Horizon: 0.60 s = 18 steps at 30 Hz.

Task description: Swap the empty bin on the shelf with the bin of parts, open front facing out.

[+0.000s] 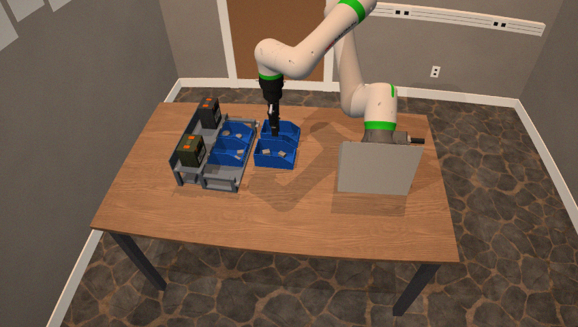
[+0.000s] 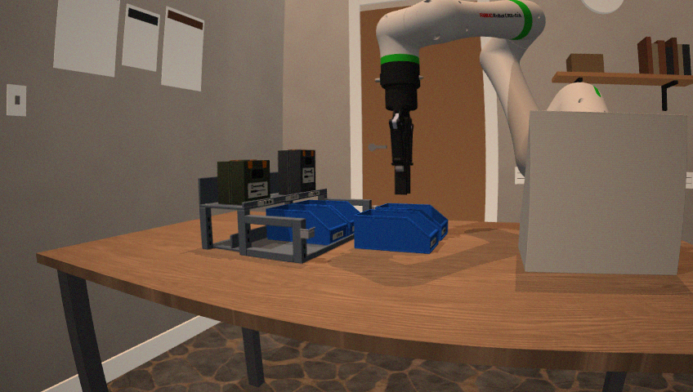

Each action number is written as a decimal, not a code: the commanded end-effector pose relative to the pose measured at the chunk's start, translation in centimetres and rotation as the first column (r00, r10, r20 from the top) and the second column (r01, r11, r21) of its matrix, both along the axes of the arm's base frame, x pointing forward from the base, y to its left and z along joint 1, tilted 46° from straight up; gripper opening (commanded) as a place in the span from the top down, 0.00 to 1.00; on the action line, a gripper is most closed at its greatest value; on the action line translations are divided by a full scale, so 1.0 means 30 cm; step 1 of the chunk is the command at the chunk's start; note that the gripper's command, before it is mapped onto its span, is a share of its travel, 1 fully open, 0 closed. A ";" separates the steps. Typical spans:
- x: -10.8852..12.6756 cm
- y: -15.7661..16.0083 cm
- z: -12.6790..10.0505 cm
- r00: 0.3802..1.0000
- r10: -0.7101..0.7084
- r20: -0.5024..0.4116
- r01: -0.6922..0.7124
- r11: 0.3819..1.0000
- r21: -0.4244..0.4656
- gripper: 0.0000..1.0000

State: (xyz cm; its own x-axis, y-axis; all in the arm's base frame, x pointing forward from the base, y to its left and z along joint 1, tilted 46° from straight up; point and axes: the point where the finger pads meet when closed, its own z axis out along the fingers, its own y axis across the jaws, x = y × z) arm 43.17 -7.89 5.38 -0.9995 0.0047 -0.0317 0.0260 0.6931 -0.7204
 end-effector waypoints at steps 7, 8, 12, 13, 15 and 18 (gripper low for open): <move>0.005 -0.032 -0.032 1.000 0.001 0.001 -0.001 1.000 0.000 0.76; 0.005 -0.036 -0.036 1.000 0.001 0.001 -0.001 1.000 0.000 0.76; 0.006 -0.048 -0.048 1.000 0.001 0.001 -0.001 1.000 0.000 0.76; 0.007 -0.051 -0.050 1.000 0.001 0.001 -0.001 1.000 0.000 0.76; 0.007 -0.055 -0.054 1.000 0.001 0.001 -0.001 1.000 0.000 0.76; 0.007 -0.057 -0.056 1.000 0.001 0.001 -0.001 1.000 0.000 0.76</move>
State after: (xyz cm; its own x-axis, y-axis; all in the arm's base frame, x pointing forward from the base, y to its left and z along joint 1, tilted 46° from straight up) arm 43.32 -9.59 3.73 -0.9995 0.0044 -0.0321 0.0262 0.6932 -0.7203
